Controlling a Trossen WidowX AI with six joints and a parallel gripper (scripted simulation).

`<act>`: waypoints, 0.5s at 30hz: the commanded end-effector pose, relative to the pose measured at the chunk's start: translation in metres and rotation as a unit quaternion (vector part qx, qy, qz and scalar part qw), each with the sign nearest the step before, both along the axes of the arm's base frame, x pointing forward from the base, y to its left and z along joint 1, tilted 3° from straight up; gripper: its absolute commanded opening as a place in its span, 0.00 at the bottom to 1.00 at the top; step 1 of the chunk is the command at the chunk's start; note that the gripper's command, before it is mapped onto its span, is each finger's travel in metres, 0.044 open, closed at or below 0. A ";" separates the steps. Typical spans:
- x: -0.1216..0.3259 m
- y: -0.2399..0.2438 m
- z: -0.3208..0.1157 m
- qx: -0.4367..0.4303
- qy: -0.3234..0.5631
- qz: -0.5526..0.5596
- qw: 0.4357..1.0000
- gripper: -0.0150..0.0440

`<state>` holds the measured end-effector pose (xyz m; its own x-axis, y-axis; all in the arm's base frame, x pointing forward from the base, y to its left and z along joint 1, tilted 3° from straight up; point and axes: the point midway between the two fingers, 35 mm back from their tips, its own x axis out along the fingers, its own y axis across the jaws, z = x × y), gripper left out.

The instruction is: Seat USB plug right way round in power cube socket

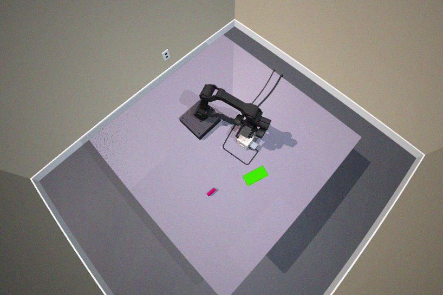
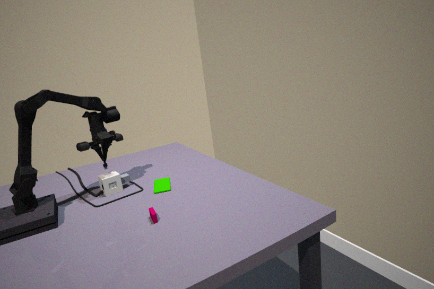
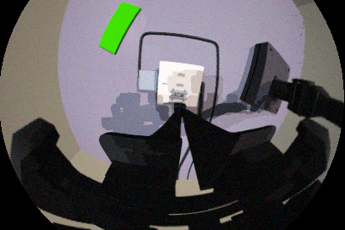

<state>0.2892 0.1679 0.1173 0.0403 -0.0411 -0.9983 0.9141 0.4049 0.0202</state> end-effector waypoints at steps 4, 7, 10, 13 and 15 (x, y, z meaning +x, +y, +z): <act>0.000 0.000 0.000 0.000 0.000 -0.007 1.000 0.25; 0.000 0.000 0.000 0.000 0.000 -0.004 1.000 0.25; 0.000 0.000 0.000 0.000 0.000 -0.005 1.000 0.25; 0.000 0.000 -0.001 0.000 -0.001 -0.006 1.000 0.25; 0.000 0.000 -0.001 -0.001 -0.001 -0.006 1.000 0.25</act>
<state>0.2889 0.1677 0.1168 0.0389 -0.0420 -0.9984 0.9171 0.3983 0.0189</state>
